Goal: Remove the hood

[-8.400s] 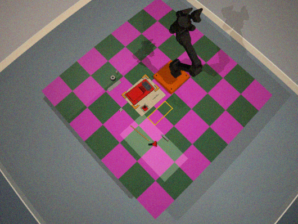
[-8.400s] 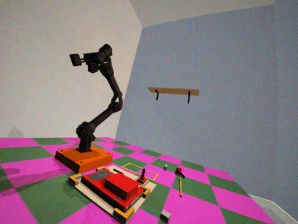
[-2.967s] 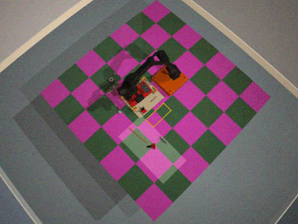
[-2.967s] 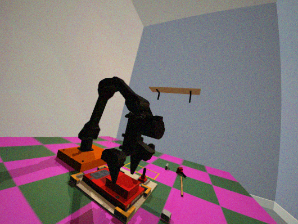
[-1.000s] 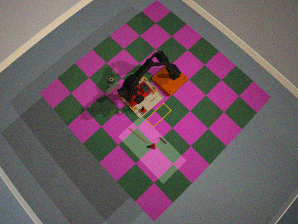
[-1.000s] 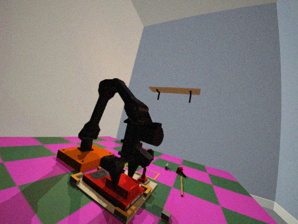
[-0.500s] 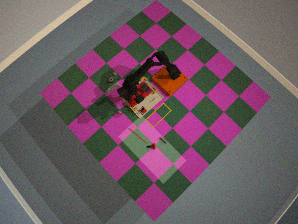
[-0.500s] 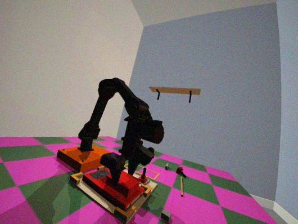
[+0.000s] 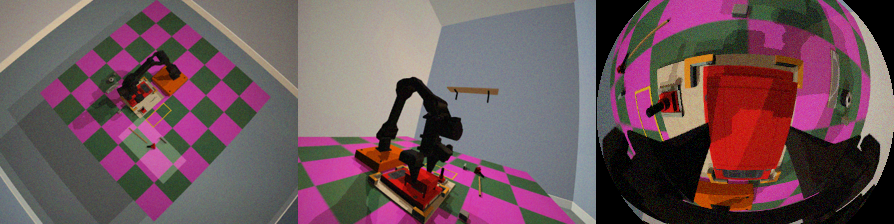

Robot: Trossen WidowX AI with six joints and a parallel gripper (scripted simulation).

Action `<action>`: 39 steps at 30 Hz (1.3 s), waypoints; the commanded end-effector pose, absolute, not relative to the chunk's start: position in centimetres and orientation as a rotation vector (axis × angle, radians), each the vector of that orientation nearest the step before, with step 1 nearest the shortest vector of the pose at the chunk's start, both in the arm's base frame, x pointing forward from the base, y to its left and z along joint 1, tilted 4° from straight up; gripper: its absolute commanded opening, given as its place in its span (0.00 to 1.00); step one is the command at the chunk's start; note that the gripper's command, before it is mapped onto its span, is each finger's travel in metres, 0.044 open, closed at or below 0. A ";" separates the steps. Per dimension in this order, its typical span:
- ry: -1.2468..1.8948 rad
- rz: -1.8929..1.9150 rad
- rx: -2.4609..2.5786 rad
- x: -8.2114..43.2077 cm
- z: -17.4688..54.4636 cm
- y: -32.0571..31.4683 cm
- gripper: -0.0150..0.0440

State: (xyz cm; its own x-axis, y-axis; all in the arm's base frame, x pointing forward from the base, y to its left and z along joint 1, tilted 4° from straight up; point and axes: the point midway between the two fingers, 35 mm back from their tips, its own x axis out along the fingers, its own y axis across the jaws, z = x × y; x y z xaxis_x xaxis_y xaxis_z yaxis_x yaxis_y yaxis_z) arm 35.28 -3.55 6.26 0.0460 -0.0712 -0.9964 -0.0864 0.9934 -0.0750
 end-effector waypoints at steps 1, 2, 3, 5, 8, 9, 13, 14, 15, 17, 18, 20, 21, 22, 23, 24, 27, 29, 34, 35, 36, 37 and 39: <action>1.522 0.008 -0.124 35.3 6.7 -3.5 0.25; 1.522 0.008 -0.124 35.3 6.8 -3.5 0.25; 1.522 0.008 -0.124 35.3 6.8 -3.5 0.25; 1.522 0.009 -0.124 35.3 7.0 -3.5 0.25; 1.522 0.009 -0.124 35.3 7.2 -3.5 0.25; 1.522 0.009 -0.124 35.3 7.2 -3.5 0.25; 1.522 0.009 -0.124 35.3 7.7 -3.5 0.25; 1.522 0.009 -0.124 35.3 7.9 -3.4 0.25; 1.522 0.009 -0.124 35.3 8.2 -3.4 0.25; 1.522 0.009 -0.124 35.3 9.0 -3.4 0.25; 1.522 0.009 -0.124 35.2 9.5 -3.3 0.25; 1.522 0.009 -0.124 35.2 10.3 -3.3 0.25; 1.522 0.009 -0.124 35.2 10.8 -3.2 0.25; 1.522 0.009 -0.124 35.1 11.2 -3.2 0.25; 1.522 0.009 -0.124 35.1 11.5 -3.2 0.25; 1.522 0.009 -0.124 35.0 11.8 -3.2 0.25; 1.527 0.015 -0.128 35.2 10.9 -2.9 0.25; 1.527 0.016 -0.127 35.2 10.8 -2.1 0.25; 1.527 0.018 -0.124 35.0 10.8 0.2 0.25; 1.527 0.018 -0.123 35.0 10.8 0.6 0.25; 1.527 0.019 -0.122 34.9 10.7 1.1 0.25; 1.527 0.019 -0.122 34.9 10.7 1.5 0.25; 1.527 0.020 -0.121 34.8 10.7 2.4 0.25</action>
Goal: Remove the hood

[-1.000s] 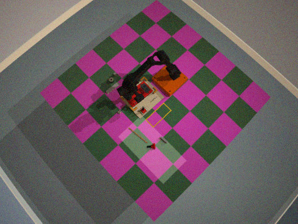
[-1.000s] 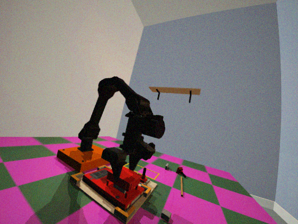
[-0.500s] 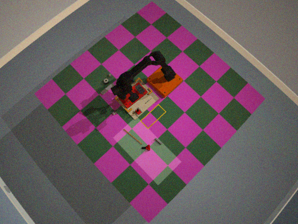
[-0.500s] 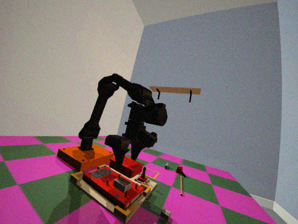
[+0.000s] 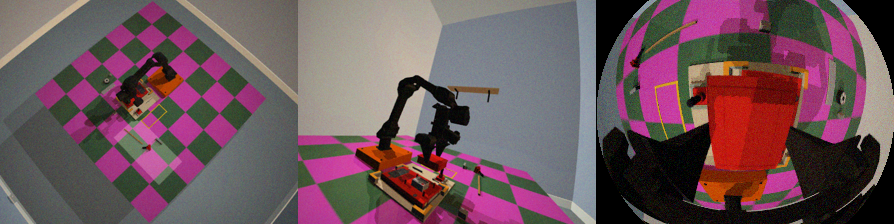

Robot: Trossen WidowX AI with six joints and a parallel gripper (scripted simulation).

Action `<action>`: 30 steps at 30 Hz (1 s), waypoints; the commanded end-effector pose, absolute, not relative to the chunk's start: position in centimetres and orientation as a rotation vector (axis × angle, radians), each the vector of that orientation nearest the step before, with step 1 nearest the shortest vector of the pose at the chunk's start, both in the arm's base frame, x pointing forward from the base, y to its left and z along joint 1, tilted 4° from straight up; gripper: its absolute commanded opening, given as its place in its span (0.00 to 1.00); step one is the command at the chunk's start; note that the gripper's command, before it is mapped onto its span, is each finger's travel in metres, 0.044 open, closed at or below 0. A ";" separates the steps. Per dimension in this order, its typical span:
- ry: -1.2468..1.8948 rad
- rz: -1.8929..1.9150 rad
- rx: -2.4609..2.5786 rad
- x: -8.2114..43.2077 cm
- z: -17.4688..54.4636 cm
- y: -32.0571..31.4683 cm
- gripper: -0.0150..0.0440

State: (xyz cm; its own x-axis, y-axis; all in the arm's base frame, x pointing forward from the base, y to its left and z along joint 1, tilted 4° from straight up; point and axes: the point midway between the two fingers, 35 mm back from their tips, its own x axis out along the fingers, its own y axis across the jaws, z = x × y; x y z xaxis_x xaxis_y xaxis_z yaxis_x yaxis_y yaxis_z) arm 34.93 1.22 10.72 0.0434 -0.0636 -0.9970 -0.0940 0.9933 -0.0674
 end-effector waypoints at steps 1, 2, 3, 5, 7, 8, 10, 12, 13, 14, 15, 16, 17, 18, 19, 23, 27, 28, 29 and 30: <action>1.527 0.020 -0.120 34.7 10.7 2.9 0.25; 1.527 0.021 -0.120 34.6 10.7 3.3 0.25; 1.527 0.021 -0.119 34.5 10.7 3.8 0.25; 1.527 0.022 -0.118 34.4 10.6 4.6 0.25; 1.527 0.022 -0.117 34.2 10.6 5.5 0.25; 1.527 0.023 -0.116 34.1 10.6 5.9 0.25; 1.527 0.023 -0.115 33.8 10.6 6.8 0.25; 1.527 0.024 -0.115 33.6 10.6 7.7 0.25; 1.527 0.024 -0.114 33.4 10.5 8.1 0.25; 1.527 0.024 -0.114 33.3 10.5 8.5 0.25; 1.527 0.025 -0.113 33.1 10.5 8.9 0.25; 1.527 0.025 -0.113 33.0 10.5 9.4 0.25; 1.528 0.025 -0.112 32.8 10.5 9.8 0.25; 1.528 0.025 -0.112 32.7 10.5 10.2 0.25; 1.528 0.026 -0.112 32.5 10.5 10.6 0.25; 1.528 0.026 -0.110 31.8 10.4 12.2 0.25; 1.529 0.027 -0.109 30.9 10.4 13.8 0.25; 1.529 0.027 -0.108 30.7 10.4 14.1 0.25; 1.529 0.027 -0.108 30.5 10.4 14.5 0.25; 1.529 0.027 -0.108 30.3 10.3 14.9 0.25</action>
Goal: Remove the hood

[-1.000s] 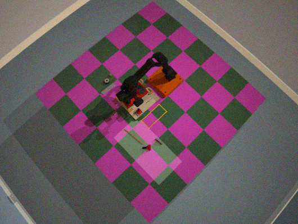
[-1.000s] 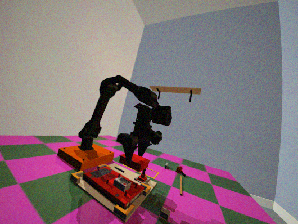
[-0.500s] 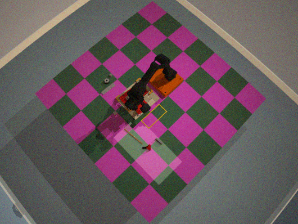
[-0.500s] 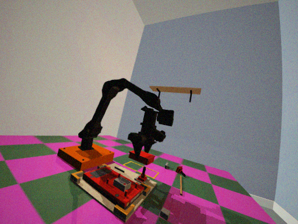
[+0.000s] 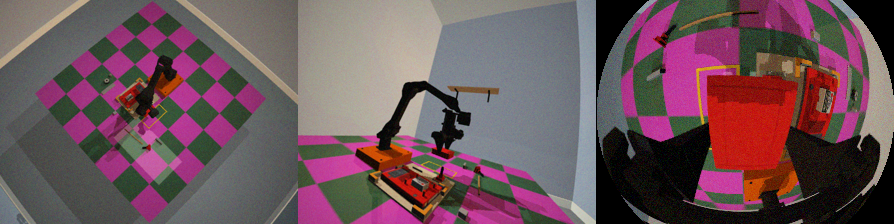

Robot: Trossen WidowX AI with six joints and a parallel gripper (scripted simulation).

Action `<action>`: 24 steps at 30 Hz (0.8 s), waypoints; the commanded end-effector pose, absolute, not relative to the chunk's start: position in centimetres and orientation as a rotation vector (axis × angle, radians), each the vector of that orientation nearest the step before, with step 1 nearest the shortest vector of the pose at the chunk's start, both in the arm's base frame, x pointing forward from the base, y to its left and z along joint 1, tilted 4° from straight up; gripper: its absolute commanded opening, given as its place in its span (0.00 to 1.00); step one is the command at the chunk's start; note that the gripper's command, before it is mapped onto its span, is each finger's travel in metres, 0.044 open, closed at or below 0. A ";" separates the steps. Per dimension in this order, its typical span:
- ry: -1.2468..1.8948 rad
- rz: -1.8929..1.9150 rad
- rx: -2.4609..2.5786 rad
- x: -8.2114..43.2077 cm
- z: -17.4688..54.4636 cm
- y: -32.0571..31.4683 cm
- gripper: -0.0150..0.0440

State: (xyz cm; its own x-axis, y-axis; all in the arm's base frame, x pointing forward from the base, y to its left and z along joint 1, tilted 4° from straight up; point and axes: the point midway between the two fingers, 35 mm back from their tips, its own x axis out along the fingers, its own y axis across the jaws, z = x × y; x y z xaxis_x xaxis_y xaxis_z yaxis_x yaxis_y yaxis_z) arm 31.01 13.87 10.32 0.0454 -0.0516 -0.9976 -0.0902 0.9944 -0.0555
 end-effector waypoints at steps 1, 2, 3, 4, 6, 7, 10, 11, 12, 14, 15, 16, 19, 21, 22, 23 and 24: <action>1.529 0.027 -0.107 30.1 10.3 15.3 0.25; 1.529 0.027 -0.107 29.8 10.3 15.7 0.25; 1.529 0.028 -0.107 29.6 10.3 16.0 0.25; 1.530 0.028 -0.107 29.3 10.3 16.4 0.25; 1.530 0.028 -0.106 28.8 10.3 17.1 0.25; 1.530 0.028 -0.106 28.6 10.3 17.4 0.25; 1.530 0.028 -0.105 27.8 10.2 18.4 0.25; 1.530 0.028 -0.105 27.7 10.2 18.6 0.25; 1.530 0.028 -0.105 27.7 10.2 18.6 0.25; 1.530 0.028 -0.105 27.7 10.2 18.6 0.25; 1.530 0.028 -0.105 27.7 10.1 18.7 0.25; 1.530 0.028 -0.105 27.7 10.1 18.7 0.25; 1.530 0.028 -0.105 27.7 9.9 18.7 0.25; 1.530 0.028 -0.105 27.7 9.7 18.7 0.25; 1.530 0.028 -0.105 27.7 9.7 18.7 0.25; 1.530 0.028 -0.105 27.8 9.6 18.7 0.25; 1.530 0.028 -0.105 27.8 9.5 18.7 0.25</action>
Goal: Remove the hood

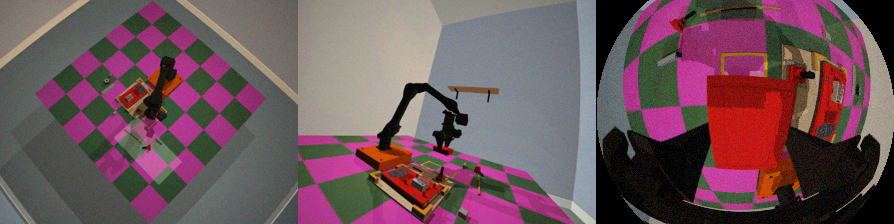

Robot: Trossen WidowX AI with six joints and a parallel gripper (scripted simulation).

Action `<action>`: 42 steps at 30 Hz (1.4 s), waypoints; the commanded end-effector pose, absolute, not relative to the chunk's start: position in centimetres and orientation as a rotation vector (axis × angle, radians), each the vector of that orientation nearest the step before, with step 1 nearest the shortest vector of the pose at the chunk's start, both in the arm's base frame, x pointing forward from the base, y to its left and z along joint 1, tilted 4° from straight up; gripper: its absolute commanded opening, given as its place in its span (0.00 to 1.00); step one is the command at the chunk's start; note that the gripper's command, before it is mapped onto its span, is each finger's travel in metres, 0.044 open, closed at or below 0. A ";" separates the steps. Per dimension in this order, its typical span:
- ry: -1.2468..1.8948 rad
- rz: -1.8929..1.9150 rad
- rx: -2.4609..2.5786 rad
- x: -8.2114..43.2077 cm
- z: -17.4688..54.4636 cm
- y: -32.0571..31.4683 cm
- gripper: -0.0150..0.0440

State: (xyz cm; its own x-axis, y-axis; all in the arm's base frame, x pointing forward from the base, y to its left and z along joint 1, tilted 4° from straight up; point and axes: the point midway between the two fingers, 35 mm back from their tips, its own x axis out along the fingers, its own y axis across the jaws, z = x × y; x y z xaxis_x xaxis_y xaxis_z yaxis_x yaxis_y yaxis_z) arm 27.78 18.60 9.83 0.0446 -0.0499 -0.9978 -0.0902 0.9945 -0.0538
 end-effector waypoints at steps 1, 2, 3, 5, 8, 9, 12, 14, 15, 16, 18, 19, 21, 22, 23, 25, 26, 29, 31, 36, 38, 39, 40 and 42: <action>1.530 0.028 -0.105 27.8 9.4 18.7 0.25; 1.530 0.028 -0.105 27.8 9.4 18.7 0.25; 1.530 0.028 -0.105 27.8 9.3 18.7 0.25; 1.530 0.028 -0.105 27.8 9.1 18.7 0.25; 1.530 0.028 -0.105 27.8 8.9 18.7 0.25; 1.530 0.028 -0.105 27.8 8.9 18.7 0.25; 1.530 0.028 -0.105 27.9 8.6 18.7 0.25; 1.530 0.028 -0.105 27.9 8.5 18.7 0.25; 1.530 0.028 -0.105 27.9 8.4 18.7 0.25; 1.530 0.028 -0.105 27.9 8.3 18.7 0.25; 1.530 0.028 -0.105 27.9 8.2 18.7 0.25; 1.530 0.028 -0.105 27.9 8.1 18.7 0.25; 1.530 0.028 -0.105 27.9 8.0 18.7 0.25; 1.530 0.028 -0.105 27.9 7.9 18.7 0.25; 1.530 0.028 -0.105 27.9 7.8 18.7 0.25; 1.530 0.028 -0.105 27.9 7.7 18.7 0.25; 1.530 0.028 -0.105 28.0 7.6 18.7 0.25; 1.530 0.028 -0.105 28.0 7.4 18.7 0.25; 1.530 0.028 -0.105 28.0 7.2 18.7 0.25; 1.530 0.028 -0.105 28.0 6.8 18.6 0.25; 1.530 0.028 -0.105 28.0 6.7 18.6 0.25; 1.530 0.028 -0.105 28.0 6.6 18.6 0.25; 1.530 0.028 -0.105 28.0 6.5 18.6 0.25; 1.530 0.028 -0.105 28.0 6.4 18.6 0.25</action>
